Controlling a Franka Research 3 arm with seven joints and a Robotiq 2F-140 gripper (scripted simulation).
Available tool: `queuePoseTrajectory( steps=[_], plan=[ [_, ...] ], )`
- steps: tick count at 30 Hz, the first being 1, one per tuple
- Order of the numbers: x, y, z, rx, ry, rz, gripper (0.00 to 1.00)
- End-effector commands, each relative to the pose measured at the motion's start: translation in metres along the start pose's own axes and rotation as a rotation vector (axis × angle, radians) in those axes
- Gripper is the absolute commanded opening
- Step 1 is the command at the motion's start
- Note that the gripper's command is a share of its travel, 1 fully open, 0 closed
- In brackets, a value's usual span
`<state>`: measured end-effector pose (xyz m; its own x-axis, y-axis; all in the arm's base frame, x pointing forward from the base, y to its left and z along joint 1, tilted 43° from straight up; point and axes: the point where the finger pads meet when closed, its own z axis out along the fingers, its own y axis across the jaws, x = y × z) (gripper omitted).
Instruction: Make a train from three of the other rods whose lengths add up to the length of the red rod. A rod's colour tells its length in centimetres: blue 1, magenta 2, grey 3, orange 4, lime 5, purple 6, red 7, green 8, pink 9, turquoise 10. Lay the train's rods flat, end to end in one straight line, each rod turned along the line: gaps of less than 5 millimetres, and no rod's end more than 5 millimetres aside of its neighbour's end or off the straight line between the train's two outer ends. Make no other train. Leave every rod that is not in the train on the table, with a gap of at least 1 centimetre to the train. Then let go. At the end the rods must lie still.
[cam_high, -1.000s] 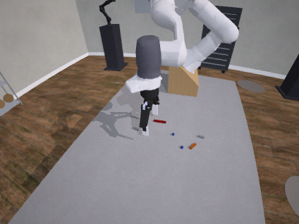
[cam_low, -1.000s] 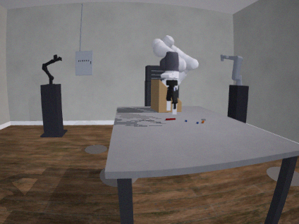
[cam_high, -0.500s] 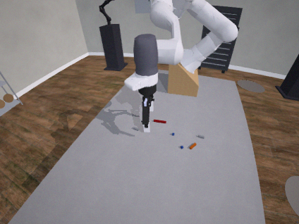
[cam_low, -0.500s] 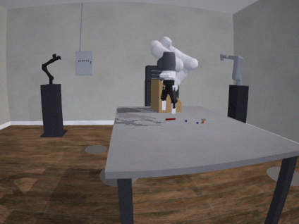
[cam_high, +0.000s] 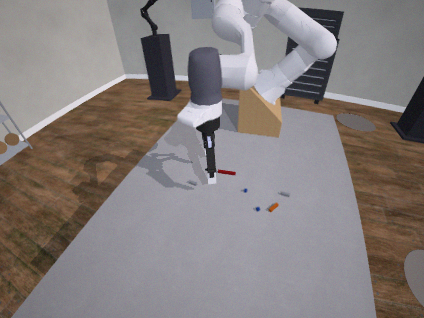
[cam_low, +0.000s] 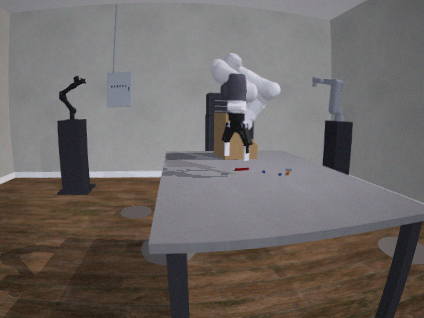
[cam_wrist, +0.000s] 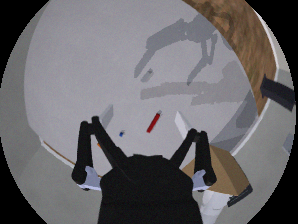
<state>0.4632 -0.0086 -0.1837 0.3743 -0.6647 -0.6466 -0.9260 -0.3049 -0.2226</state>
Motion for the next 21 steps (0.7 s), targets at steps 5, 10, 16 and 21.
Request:
queuePoseTrajectory(
  steps=[5,10,16,21],
  plan=[
    [0.000,0.011,0.002,-0.007,-0.016,-0.226,1.00],
    [0.001,0.016,0.002,-0.007,-0.019,-0.296,1.00],
    [0.001,0.022,0.002,-0.007,-0.021,-0.385,1.00],
    [0.002,0.027,0.002,-0.007,-0.023,-0.459,1.00]
  ],
)
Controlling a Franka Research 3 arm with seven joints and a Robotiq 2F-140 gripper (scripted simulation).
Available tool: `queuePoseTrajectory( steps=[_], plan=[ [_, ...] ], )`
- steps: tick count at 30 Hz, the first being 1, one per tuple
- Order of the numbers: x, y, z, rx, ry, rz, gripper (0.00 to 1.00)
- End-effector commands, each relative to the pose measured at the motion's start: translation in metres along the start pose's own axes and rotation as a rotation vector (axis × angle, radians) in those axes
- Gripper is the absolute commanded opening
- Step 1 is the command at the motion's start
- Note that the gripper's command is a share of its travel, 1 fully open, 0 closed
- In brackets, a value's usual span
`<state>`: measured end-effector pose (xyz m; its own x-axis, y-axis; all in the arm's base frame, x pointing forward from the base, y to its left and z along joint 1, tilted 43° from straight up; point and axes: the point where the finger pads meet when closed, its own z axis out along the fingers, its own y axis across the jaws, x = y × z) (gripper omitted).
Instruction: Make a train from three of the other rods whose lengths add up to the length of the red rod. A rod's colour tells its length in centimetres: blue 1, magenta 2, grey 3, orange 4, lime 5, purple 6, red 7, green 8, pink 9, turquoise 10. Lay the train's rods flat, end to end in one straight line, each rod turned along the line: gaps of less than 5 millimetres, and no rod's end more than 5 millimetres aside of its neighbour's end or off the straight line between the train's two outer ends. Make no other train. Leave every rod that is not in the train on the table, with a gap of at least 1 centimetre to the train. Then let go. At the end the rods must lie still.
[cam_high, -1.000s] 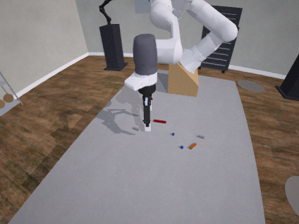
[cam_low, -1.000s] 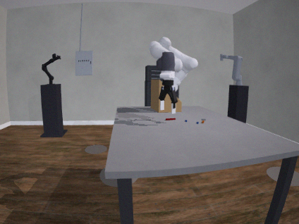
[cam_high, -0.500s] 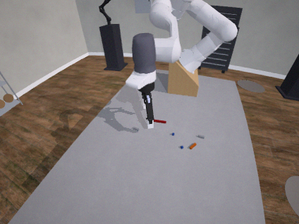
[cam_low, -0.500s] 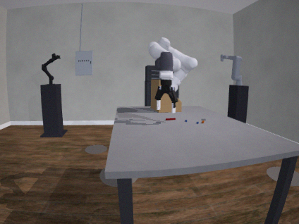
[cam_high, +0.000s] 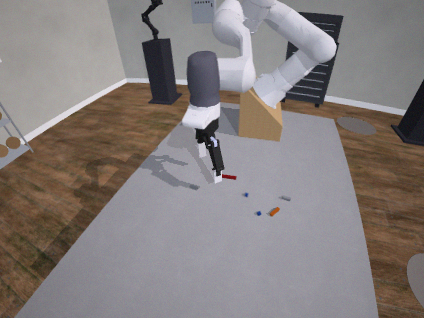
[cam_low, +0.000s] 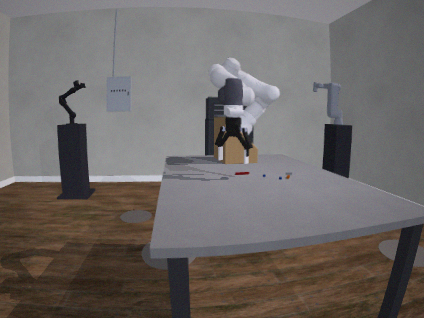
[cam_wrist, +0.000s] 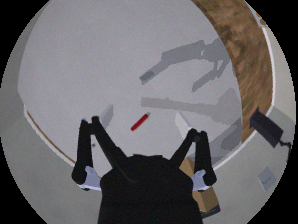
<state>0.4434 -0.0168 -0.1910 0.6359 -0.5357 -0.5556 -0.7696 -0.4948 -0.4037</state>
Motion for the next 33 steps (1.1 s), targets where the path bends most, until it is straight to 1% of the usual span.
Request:
queuePoseTrajectory(
  steps=[1,5,6,20,22,23,33],
  plan=[
    [-0.002,0.005,0.002,0.001,-0.014,-0.167,1.00],
    [-0.003,0.007,0.002,0.002,-0.015,-0.197,1.00],
    [-0.003,0.010,0.002,0.002,-0.015,-0.237,1.00],
    [-0.006,0.022,0.002,0.004,-0.017,-0.446,1.00],
    [-0.006,0.022,0.002,0.004,-0.017,-0.446,1.00],
    [-0.006,0.025,0.002,0.005,-0.017,-0.486,1.00],
    [-0.008,0.033,0.003,0.006,-0.016,-0.636,1.00]
  ],
)
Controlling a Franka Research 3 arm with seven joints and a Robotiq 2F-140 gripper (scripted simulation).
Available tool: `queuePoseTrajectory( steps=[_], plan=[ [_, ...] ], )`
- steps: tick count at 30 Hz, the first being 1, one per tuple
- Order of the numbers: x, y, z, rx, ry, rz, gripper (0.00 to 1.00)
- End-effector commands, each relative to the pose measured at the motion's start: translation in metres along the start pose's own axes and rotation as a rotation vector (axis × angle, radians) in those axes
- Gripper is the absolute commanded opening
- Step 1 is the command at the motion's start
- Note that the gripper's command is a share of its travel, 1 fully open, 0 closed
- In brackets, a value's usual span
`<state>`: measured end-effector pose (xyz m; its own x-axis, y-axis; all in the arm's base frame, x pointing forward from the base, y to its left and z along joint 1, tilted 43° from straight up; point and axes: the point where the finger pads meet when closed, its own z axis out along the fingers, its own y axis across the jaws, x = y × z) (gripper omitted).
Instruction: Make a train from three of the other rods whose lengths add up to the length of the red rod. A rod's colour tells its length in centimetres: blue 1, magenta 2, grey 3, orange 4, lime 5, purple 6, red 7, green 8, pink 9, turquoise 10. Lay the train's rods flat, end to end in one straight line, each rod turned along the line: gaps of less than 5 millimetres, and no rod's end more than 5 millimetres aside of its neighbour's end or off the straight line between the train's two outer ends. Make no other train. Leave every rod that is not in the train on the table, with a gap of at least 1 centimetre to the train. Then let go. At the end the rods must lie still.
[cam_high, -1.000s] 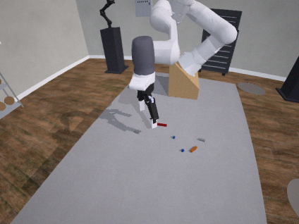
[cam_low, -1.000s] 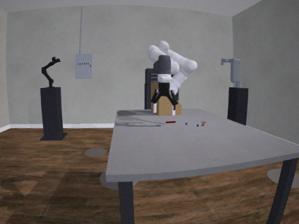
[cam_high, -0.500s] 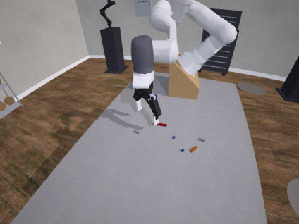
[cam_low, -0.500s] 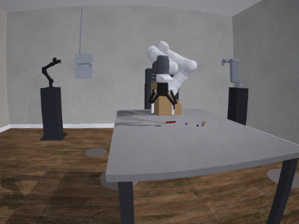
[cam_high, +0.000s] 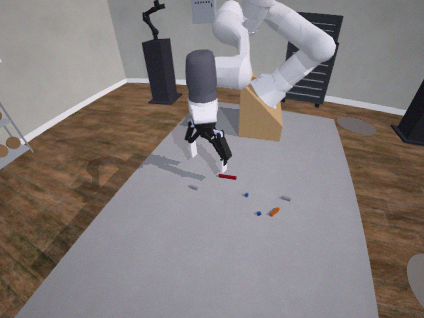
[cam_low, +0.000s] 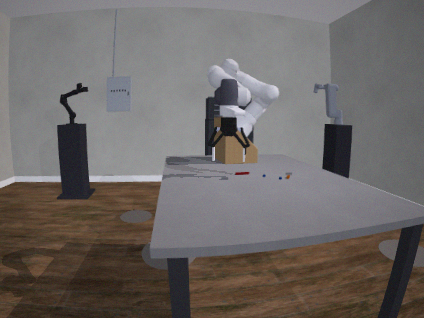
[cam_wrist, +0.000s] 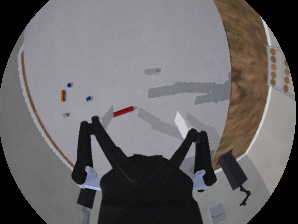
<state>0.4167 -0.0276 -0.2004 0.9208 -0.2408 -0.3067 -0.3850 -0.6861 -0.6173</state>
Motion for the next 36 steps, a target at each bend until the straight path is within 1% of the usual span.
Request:
queuePoseTrajectory(
  steps=[1,4,6,7,21,23,24,36],
  plan=[
    [-0.004,0.003,0.002,0.008,-0.009,-0.167,1.00],
    [-0.005,0.005,0.002,0.008,-0.009,-0.212,1.00],
    [-0.005,0.005,0.002,0.008,-0.009,-0.212,1.00],
    [-0.007,0.007,0.002,0.008,-0.008,-0.253,1.00],
    [-0.014,0.015,0.002,0.007,-0.003,-0.465,1.00],
    [-0.014,0.015,0.002,0.007,-0.003,-0.465,1.00],
    [-0.015,0.017,0.002,0.007,-0.002,-0.506,1.00],
    [-0.020,0.024,0.002,0.003,0.004,-0.689,1.00]
  ],
)
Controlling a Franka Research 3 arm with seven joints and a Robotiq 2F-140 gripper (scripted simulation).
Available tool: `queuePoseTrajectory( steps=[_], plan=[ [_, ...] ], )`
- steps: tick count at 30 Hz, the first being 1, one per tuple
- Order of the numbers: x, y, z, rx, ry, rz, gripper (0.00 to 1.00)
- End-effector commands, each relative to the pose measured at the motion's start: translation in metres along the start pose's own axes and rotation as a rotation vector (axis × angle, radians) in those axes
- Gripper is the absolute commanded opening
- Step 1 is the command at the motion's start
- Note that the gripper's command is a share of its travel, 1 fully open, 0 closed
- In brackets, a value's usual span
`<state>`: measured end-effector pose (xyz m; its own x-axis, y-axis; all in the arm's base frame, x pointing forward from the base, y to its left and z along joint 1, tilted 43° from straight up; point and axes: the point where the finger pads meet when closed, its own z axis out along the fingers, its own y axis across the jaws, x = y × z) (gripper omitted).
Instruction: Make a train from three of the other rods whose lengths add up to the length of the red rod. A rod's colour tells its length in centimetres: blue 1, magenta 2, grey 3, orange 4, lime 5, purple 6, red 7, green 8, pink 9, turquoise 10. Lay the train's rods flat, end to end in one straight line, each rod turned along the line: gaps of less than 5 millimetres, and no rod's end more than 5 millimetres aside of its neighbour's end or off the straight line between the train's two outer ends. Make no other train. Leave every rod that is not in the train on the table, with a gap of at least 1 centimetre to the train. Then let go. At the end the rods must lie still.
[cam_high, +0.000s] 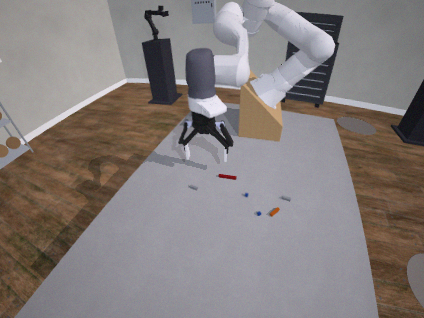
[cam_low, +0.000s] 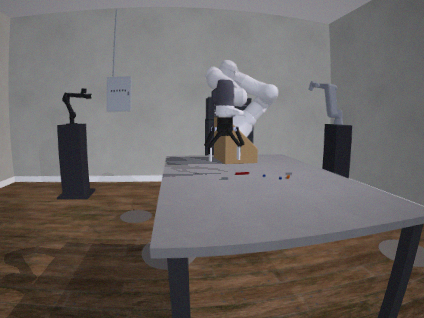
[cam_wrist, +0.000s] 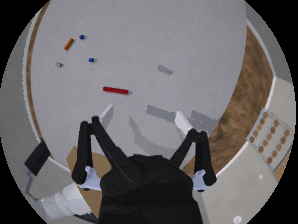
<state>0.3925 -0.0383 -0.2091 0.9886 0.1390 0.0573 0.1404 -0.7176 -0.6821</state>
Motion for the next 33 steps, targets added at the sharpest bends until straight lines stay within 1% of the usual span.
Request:
queuePoseTrajectory(
  steps=[1,4,5,19,21,22,29,33],
  plan=[
    [-0.004,0.000,0.001,0.009,-0.002,-0.167,1.00],
    [-0.005,0.001,0.001,0.009,-0.001,-0.183,1.00],
    [-0.006,0.002,0.001,0.008,0.000,-0.224,1.00],
    [-0.015,0.006,0.001,-0.002,0.006,-0.439,1.00],
    [-0.015,0.006,0.001,-0.002,0.006,-0.439,1.00],
    [-0.016,0.006,0.001,-0.004,0.007,-0.480,1.00],
    [-0.020,0.009,0.001,-0.011,0.010,-0.588,1.00],
    [-0.020,0.009,0.001,-0.011,0.010,-0.596,1.00]
  ],
)
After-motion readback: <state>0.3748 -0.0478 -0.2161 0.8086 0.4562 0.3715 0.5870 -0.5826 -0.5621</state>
